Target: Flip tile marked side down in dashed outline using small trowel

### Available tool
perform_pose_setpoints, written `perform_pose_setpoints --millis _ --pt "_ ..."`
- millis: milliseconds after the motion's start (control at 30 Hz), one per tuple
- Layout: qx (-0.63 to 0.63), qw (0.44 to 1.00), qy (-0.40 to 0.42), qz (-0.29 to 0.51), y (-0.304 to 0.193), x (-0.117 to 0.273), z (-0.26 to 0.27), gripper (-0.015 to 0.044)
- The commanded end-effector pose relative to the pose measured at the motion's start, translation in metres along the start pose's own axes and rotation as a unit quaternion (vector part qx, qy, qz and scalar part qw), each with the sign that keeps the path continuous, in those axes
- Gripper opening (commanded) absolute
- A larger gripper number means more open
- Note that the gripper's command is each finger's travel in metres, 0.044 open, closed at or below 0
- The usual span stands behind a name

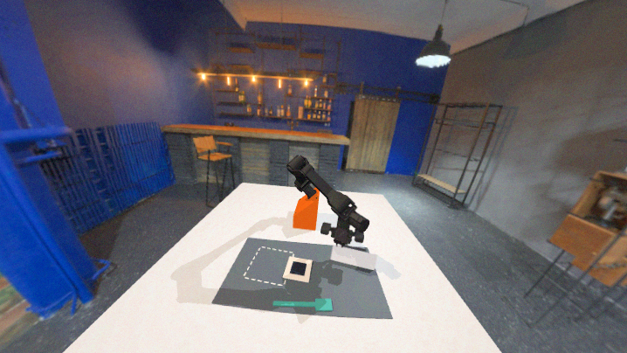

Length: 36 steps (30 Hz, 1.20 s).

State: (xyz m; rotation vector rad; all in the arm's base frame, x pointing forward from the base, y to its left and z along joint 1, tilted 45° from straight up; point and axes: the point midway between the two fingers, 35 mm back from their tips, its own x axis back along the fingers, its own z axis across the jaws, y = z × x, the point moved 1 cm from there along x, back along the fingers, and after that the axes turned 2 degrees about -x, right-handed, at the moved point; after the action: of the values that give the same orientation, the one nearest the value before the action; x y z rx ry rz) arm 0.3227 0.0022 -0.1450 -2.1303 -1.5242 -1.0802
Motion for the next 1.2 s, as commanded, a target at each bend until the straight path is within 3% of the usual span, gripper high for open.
perform_pose_setpoints --millis 0,1167 --pt "0.0 1.0 0.0 0.0 0.006 0.0 0.0 0.01" --pt "-0.005 1.0 0.001 -0.003 0.069 -0.012 0.001 0.01"
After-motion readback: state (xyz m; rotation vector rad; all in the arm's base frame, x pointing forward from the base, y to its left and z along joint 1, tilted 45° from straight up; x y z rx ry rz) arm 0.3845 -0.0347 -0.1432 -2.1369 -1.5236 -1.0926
